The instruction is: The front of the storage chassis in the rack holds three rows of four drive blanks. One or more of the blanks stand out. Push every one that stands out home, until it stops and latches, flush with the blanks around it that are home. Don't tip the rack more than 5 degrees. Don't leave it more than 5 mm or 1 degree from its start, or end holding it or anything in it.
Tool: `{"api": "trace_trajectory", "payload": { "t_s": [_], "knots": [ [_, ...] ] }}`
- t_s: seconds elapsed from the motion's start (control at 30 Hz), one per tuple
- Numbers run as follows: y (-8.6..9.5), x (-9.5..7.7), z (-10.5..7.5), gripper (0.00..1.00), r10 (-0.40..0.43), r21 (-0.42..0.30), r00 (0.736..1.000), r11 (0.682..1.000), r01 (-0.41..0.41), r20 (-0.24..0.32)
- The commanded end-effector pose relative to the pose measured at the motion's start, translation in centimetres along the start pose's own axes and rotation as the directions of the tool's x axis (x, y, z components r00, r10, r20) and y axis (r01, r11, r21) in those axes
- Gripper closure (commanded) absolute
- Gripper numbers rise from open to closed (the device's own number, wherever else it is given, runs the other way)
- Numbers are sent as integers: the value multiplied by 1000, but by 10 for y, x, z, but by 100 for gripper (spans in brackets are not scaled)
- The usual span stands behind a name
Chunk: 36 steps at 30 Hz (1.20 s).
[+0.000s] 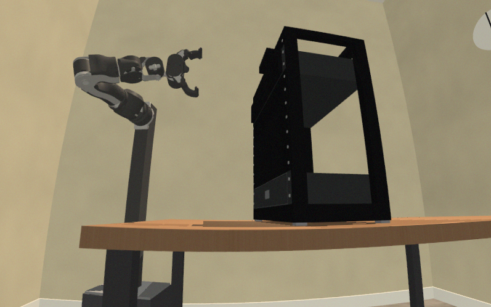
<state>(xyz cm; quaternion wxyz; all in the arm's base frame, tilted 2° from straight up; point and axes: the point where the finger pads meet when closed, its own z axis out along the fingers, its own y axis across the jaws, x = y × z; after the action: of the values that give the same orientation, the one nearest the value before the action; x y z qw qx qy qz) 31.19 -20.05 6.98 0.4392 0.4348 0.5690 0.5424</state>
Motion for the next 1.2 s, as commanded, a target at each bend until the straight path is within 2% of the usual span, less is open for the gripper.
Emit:
{"api": "trace_trajectory", "payload": {
  "t_s": [0.0,0.2,0.4,0.7,0.77,1.17],
  "knots": [
    [2,-2,1,0,-6,-4,1000,1000,6,7],
    [3,-4,9,0,-6,-4,1000,1000,6,7],
    [6,-10,27,0,-9,-4,1000,1000,9,1],
    [14,-24,70,0,-11,-13,1000,1000,11,1],
    [14,-24,70,0,-11,-13,1000,1000,11,1],
    [24,-45,133,0,-9,-15,1000,1000,9,0]
  ]
}}
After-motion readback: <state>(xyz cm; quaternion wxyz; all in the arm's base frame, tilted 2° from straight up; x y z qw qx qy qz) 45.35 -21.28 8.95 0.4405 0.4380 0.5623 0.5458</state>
